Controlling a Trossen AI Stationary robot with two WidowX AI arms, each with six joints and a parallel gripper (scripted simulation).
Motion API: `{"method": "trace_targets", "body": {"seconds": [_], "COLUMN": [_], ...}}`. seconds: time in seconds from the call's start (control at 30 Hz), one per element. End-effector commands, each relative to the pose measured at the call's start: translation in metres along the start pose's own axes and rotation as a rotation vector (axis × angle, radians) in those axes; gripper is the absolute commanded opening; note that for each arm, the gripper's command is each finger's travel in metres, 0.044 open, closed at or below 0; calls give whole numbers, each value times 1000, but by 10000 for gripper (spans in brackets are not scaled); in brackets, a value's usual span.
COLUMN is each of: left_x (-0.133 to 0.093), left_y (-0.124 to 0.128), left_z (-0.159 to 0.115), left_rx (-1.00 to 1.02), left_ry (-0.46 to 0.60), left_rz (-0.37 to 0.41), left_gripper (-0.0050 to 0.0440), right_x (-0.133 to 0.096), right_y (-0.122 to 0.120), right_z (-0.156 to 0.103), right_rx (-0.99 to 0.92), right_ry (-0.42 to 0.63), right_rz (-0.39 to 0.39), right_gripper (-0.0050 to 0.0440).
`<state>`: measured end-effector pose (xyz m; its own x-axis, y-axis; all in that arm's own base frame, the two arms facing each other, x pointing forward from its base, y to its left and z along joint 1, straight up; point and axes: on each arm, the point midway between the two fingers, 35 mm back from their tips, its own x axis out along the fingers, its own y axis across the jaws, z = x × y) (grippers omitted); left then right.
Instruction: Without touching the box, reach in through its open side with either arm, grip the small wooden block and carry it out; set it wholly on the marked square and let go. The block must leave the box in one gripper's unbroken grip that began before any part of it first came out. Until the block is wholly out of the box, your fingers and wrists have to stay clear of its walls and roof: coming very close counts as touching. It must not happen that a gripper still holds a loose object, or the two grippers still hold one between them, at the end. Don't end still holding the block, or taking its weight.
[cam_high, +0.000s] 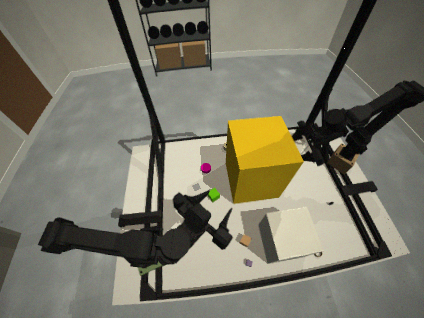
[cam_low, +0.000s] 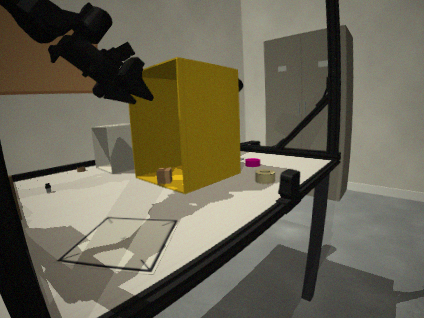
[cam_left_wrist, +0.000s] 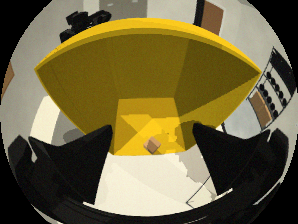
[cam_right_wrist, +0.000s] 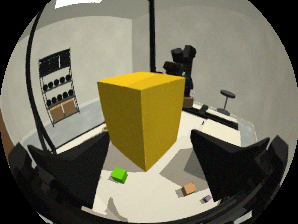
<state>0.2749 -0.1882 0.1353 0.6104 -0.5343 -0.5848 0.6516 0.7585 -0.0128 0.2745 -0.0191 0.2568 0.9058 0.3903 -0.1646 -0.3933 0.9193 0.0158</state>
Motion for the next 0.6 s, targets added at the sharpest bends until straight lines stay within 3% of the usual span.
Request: {"method": "trace_targets", "body": {"seconds": [0.0,0.1,0.57], "left_x": [-5,-9,-9], "left_y": [-17,-23,-23], "left_z": [10,17,17], "left_rx": [-12,-24,-24], "left_ry": [-127,-189,-189], "left_rz": [60,66,66], "left_gripper": [400,400,400], "right_x": [-10,-13,-13], "right_y": [0,0,0], "right_z": [-11,-13,-13], "right_rx": [-13,-20,-20], "right_ry": [-25,-34,-34], "right_rz": [23,28,28], "right_gripper": [400,400,400]}}
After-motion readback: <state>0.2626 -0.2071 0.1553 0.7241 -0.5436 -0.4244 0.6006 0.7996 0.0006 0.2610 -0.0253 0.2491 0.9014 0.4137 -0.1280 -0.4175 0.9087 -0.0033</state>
